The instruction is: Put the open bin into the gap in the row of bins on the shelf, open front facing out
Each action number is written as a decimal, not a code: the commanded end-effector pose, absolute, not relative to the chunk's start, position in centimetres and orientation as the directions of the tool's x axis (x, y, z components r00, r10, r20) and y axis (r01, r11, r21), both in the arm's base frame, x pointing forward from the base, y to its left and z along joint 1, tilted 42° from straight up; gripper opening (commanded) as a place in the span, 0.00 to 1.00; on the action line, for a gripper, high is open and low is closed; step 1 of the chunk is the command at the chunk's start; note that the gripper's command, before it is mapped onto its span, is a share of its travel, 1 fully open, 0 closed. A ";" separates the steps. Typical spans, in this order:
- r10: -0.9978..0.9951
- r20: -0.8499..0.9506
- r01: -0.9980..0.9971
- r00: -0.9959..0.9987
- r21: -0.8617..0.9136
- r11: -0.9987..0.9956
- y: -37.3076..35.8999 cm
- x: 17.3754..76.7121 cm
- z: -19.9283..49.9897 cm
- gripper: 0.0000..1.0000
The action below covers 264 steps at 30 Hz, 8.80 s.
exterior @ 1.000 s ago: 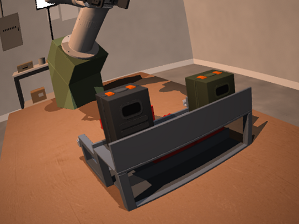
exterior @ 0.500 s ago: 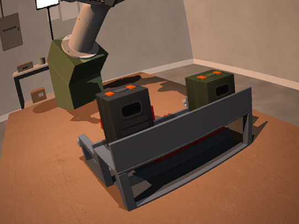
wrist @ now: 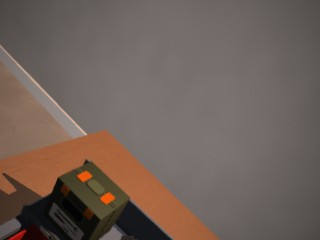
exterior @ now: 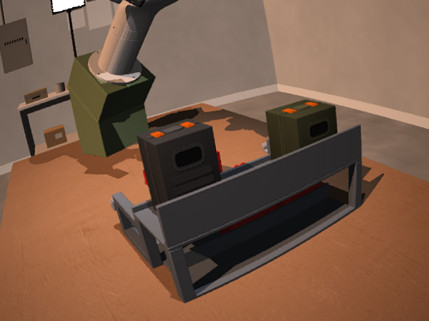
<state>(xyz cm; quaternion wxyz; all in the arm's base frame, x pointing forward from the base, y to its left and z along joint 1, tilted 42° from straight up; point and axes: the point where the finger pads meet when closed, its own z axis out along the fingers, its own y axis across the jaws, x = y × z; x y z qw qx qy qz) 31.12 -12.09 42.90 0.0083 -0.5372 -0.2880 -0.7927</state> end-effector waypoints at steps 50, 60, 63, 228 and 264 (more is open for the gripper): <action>0.859 0.245 0.128 -0.449 0.969 -0.210 -14.4 30.3 43.0 1.00; 0.885 0.148 0.106 -0.441 0.988 -0.112 -14.3 30.3 43.0 1.00; 0.885 0.148 0.106 -0.441 0.988 -0.112 -14.3 30.3 43.0 1.00; 0.602 0.773 0.551 0.200 0.419 -0.722 -24.8 25.8 29.2 1.00; 0.553 0.798 0.550 0.238 0.359 -0.754 -24.6 25.8 29.4 1.00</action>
